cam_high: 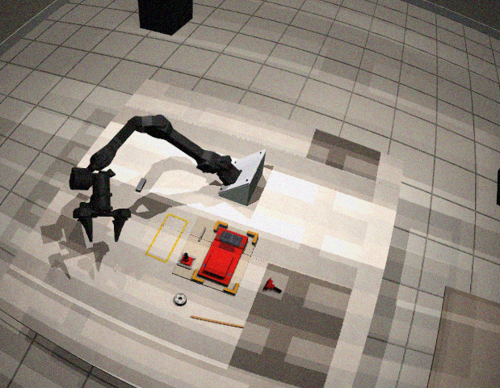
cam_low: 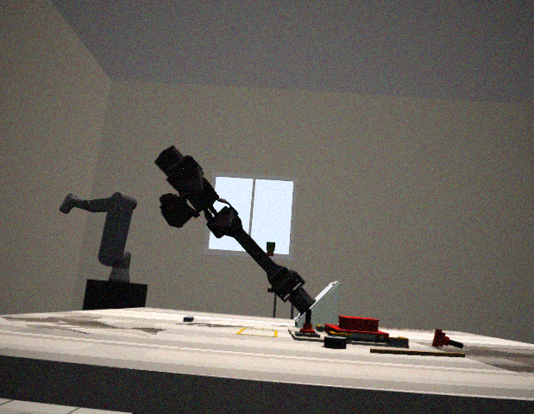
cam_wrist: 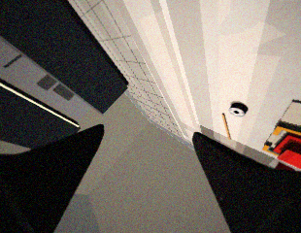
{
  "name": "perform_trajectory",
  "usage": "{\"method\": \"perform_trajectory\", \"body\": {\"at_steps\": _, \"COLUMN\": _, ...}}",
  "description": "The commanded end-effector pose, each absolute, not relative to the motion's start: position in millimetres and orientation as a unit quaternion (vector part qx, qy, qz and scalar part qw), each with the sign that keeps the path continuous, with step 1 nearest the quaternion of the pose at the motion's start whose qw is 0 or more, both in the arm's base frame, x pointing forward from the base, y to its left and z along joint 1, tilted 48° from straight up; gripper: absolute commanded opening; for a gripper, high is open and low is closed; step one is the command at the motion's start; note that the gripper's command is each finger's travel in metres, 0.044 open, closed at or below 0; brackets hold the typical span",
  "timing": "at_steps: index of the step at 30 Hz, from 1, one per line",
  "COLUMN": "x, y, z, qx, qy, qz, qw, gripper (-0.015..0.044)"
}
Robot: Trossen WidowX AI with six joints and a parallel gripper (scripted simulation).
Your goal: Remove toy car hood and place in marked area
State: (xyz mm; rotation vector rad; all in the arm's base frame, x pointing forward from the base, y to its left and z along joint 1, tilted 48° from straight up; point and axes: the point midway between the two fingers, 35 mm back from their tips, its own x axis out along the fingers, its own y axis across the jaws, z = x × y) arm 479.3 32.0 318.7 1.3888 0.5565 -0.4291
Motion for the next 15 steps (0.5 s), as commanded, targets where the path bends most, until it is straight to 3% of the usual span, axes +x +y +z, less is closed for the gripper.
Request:
{"method": "perform_trajectory", "body": {"at_steps": 1, "x": 480.2, "y": 53.5, "z": 272.2, "qx": 0.574, "qy": 0.306, "qz": -0.224, "qw": 0.725, "gripper": 0.044}}
{"method": "perform_trajectory", "body": {"at_steps": 15, "x": 431.2, "y": 129.0, "z": 111.0, "qx": 0.257, "qy": 0.517, "qz": -0.282, "qw": 0.766, "gripper": 0.044}}
